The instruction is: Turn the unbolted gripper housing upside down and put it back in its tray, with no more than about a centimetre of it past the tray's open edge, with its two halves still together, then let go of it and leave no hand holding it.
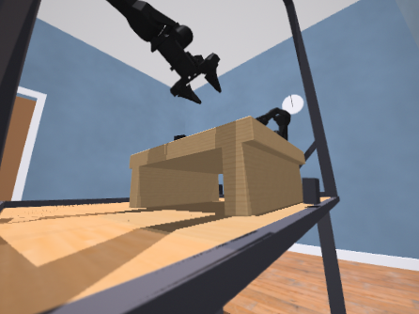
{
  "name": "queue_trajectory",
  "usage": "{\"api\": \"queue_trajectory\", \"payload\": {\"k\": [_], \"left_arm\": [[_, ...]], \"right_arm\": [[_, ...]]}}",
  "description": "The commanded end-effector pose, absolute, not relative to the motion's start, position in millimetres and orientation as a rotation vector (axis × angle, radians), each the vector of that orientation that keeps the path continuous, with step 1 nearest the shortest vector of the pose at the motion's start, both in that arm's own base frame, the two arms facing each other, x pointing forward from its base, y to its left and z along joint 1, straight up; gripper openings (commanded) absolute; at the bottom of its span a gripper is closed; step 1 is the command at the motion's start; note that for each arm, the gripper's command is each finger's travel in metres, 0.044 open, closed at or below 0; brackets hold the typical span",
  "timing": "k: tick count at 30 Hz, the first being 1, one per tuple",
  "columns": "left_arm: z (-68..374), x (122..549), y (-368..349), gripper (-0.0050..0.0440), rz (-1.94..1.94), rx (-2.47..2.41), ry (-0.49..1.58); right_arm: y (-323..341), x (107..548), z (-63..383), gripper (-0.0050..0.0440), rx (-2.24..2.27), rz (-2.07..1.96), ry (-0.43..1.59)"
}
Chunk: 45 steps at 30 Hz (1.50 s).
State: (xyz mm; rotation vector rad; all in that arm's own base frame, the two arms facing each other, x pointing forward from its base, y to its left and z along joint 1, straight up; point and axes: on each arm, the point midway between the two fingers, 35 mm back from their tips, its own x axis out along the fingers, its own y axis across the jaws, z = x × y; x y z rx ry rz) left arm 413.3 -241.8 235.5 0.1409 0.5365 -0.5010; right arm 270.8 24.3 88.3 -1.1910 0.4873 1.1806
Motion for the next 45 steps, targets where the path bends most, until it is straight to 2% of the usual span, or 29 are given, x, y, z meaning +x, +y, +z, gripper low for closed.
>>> {"api": "queue_trajectory", "payload": {"k": [1, 45], "left_arm": [[250, 413, -241, 0.044, -0.499, 0.13, 0.504], [250, 413, -241, 0.044, -0.499, 0.13, 0.504]], "right_arm": [[24, 269, 91, 0.0118, -1.231, 1.13, 0.423], [24, 268, 120, 0.0118, -1.251, 1.104, 0.39]]}}
